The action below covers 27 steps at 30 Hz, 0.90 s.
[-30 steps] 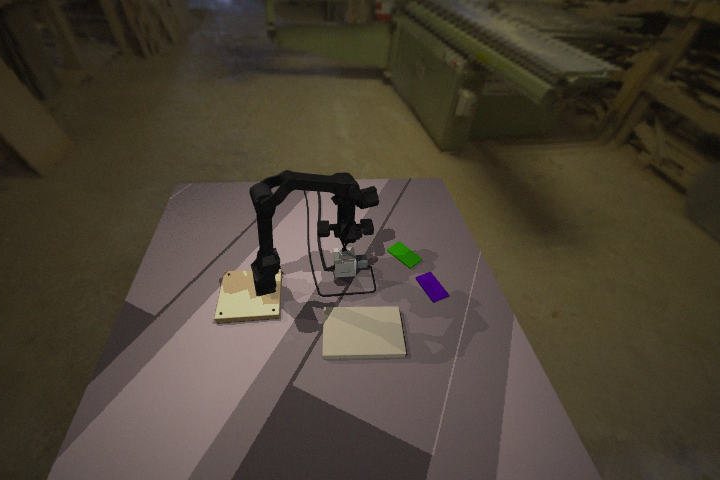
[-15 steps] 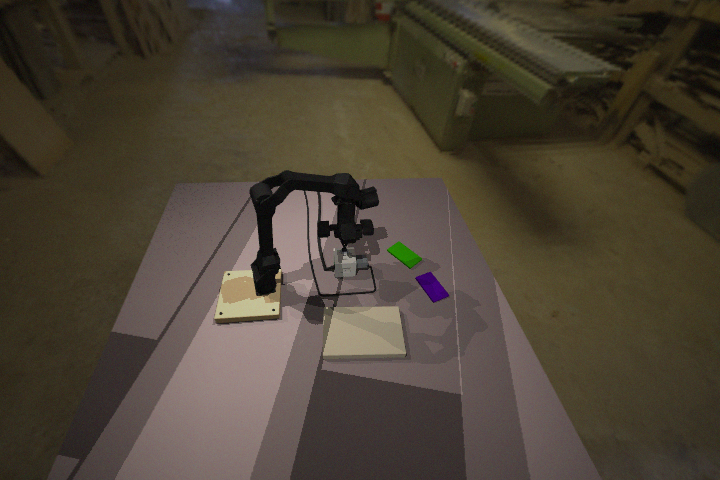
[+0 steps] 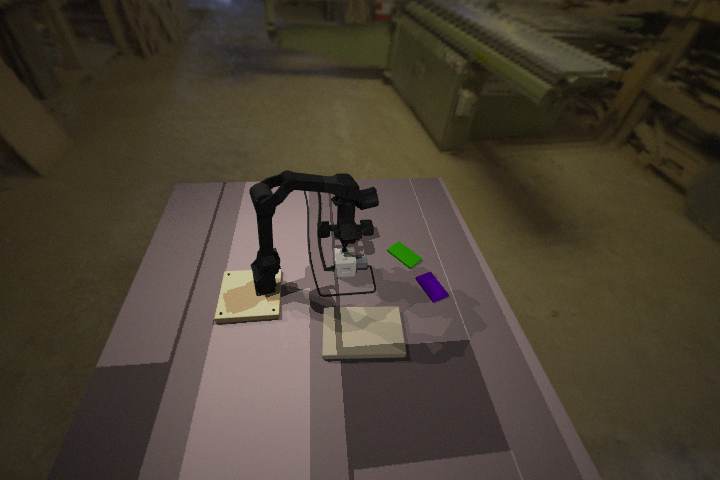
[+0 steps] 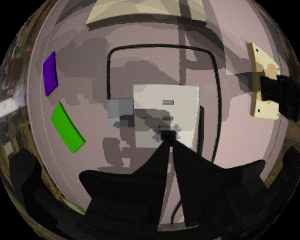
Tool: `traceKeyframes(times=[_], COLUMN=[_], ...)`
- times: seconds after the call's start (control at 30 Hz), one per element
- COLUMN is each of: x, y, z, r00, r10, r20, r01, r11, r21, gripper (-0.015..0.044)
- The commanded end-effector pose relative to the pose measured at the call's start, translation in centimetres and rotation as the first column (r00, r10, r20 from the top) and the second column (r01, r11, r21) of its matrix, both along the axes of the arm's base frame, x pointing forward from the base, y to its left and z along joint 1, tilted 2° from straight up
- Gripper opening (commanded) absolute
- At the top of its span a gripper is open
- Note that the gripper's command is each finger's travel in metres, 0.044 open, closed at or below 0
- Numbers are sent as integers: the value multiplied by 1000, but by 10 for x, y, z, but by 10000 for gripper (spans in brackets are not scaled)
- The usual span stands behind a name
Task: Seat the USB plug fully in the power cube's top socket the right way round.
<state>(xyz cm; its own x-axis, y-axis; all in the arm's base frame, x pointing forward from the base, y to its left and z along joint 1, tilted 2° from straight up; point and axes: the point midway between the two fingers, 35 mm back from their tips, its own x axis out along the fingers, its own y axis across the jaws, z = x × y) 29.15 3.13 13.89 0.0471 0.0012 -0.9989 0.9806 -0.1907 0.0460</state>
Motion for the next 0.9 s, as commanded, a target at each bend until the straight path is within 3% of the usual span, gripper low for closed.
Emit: traceKeyframes(times=[0.0,0.87], x=[0,1], y=[0,0], z=[-1,-4], r00=[1000,1000], r10=[-3,-3], r20=[2,2], r01=[3,3], r11=[1000,1000], r21=[-2,-2], gripper=[0,0])
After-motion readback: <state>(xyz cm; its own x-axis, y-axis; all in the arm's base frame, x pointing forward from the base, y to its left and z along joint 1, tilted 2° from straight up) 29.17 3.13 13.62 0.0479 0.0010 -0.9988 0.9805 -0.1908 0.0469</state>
